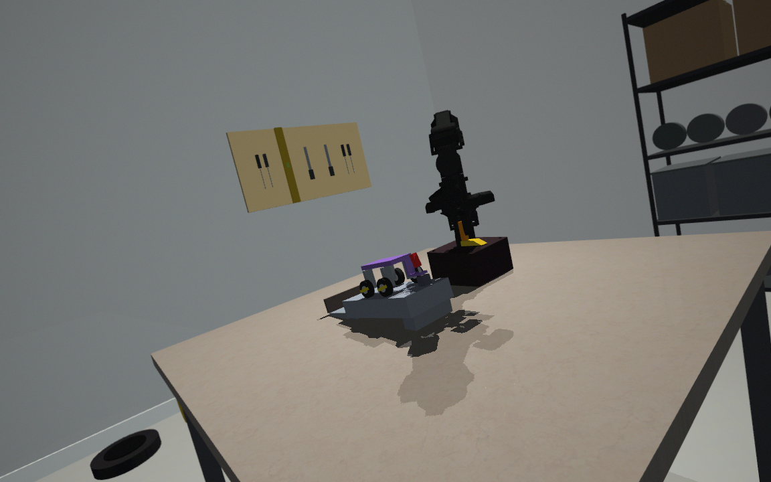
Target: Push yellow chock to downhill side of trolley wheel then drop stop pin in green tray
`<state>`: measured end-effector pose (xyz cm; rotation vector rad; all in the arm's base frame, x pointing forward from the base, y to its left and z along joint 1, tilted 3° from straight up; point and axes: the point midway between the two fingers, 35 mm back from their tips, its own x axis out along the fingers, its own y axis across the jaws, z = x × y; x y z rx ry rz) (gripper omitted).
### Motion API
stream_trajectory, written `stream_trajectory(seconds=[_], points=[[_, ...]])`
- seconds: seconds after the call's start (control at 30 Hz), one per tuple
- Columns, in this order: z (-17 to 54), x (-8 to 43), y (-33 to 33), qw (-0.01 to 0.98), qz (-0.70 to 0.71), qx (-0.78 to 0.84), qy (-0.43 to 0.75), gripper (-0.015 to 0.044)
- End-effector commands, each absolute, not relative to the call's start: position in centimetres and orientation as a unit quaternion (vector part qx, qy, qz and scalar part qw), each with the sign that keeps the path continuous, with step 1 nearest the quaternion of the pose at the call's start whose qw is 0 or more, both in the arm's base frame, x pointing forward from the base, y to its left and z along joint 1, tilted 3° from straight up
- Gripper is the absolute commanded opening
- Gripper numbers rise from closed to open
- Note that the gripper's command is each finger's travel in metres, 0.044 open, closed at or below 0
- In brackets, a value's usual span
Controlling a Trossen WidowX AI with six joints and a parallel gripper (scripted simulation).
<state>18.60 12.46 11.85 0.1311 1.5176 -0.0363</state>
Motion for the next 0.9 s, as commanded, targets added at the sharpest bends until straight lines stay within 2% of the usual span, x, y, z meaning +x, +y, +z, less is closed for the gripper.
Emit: stream_trajectory(seconds=[0.0,0.87], points=[[11.7,18.7,11.5,0.723,-0.016,0.059,0.689,0.0],[11.0,20.5,3.0,0.723,-0.019,0.056,0.688,0.0]])
